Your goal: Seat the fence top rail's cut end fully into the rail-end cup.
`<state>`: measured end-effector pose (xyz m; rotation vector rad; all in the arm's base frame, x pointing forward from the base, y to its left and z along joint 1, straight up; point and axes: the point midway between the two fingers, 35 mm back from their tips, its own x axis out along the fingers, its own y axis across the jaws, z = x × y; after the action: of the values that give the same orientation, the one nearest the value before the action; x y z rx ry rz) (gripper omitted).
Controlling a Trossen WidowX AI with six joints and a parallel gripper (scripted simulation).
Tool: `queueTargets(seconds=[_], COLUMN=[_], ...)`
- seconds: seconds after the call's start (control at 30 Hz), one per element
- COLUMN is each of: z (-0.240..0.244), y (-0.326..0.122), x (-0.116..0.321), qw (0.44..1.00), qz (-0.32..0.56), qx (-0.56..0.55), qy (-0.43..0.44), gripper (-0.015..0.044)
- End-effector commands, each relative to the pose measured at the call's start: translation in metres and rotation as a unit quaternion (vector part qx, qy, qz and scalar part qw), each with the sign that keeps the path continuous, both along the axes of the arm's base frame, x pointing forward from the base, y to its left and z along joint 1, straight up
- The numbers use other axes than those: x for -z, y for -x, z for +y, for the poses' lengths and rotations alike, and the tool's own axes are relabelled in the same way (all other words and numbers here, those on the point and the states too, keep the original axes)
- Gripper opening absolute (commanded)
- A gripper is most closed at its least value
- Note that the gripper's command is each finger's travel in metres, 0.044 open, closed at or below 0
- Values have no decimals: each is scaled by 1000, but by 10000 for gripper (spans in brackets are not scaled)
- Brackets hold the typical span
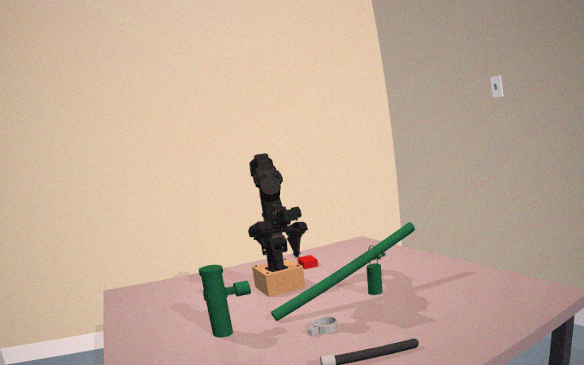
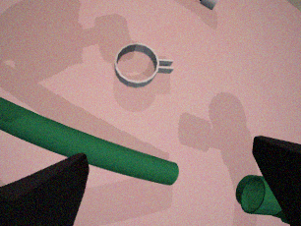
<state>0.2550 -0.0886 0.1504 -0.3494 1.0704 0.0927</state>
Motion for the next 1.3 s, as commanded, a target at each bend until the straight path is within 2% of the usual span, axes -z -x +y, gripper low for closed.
queueTargets(seconds=[0.0,0.63,0.73,0.9,1.03,1.17,1.27], z=[34,34,36,44,51,57,59], y=[14,13,8,-3,-10,-14,-15], x=[-30,-28,-19,6,28,48,51], qw=[965,972,990,988,932,838,818], qz=[-39,-29,12,111,179,223,229], qx=[231,210,128,-108,-305,-488,-518], qy=[-117,-105,-64,25,74,99,102], gripper=[440,440,440,440,440,440,440])
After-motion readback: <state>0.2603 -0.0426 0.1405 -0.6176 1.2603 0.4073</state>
